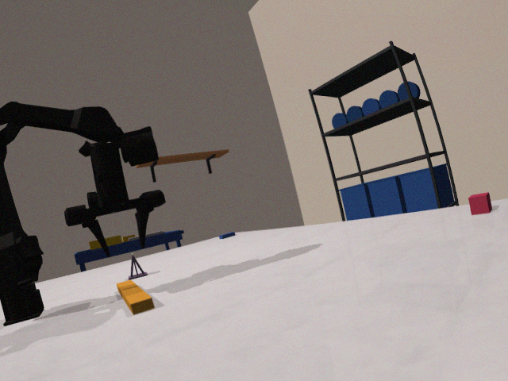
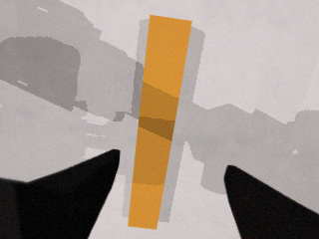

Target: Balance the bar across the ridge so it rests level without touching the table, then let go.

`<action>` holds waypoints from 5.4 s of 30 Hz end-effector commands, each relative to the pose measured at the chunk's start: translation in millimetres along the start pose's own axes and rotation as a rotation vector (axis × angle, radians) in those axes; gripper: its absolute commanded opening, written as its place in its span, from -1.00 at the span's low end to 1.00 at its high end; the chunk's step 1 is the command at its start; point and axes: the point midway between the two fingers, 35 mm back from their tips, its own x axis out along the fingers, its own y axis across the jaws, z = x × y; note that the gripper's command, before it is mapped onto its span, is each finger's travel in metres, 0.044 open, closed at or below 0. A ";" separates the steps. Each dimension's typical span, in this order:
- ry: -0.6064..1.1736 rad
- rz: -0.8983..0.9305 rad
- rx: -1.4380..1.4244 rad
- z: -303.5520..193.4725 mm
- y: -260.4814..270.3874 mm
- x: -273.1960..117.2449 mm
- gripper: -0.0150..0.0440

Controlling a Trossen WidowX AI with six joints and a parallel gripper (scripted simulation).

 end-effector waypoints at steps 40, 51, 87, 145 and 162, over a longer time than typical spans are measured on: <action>-0.027 0.024 0.000 10.4 13.2 75.5 0.58; -0.027 0.024 0.000 10.4 13.2 75.5 0.58; -0.024 0.024 -0.001 6.7 6.2 34.4 -0.49; -0.040 0.010 -0.572 85.2 -32.4 -41.4 -0.49; -0.047 -0.001 -0.940 146.2 -38.9 -43.5 -0.49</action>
